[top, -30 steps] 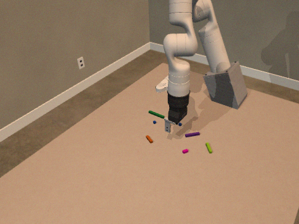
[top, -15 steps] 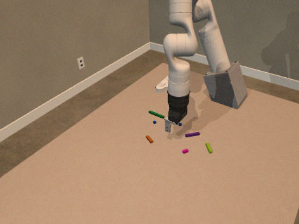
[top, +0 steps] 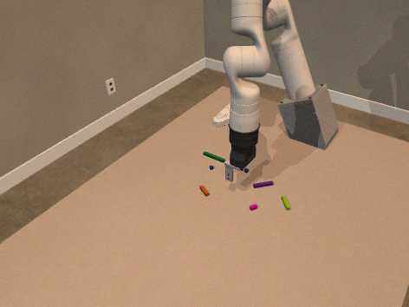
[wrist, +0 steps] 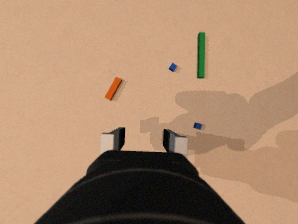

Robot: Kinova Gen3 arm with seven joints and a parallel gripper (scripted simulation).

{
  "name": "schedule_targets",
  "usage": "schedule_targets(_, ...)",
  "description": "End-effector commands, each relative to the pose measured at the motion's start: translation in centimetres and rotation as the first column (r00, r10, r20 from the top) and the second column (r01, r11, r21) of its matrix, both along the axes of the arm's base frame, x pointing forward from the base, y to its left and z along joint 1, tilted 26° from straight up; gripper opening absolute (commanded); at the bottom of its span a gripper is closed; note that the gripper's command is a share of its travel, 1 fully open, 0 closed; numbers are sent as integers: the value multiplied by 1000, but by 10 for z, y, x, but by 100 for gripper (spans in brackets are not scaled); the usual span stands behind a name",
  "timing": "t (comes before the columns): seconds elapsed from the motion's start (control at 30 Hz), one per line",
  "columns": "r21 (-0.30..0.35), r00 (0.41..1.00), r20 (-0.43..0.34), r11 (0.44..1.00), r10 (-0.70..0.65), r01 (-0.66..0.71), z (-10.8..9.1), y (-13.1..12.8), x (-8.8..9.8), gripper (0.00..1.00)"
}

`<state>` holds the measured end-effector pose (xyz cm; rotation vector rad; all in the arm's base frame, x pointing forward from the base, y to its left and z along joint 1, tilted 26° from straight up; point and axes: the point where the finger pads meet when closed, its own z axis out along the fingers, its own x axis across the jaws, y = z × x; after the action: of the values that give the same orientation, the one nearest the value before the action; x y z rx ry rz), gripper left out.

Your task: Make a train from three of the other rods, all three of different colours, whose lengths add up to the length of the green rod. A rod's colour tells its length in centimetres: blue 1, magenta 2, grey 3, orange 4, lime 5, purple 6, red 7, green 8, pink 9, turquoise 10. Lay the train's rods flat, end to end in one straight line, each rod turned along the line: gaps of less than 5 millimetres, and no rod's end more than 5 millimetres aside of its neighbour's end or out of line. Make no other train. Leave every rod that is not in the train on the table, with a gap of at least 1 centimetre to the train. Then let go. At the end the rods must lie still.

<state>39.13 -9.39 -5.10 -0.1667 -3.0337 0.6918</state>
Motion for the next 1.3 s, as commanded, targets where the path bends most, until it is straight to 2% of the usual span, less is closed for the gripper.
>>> schedule_targets(0.0,1,1000,-2,1000,6,-6,1,-1,0,100)
schedule_targets(0.27,11,985,-76,988,155,-155,12,-22,-7,100)
schedule_targets(0.47,48,914,-178,930,366,-363,27,-48,-18,100)
schedule_targets(0.53,48,914,-178,930,366,-363,27,-48,-18,100)
schedule_targets(0.8,144,711,-295,766,638,-626,45,-78,-38,100)
schedule_targets(1.0,208,568,-337,648,751,-733,53,-89,-51,100)
schedule_targets(1.27,233,509,-348,598,787,-767,56,-93,-55,100)
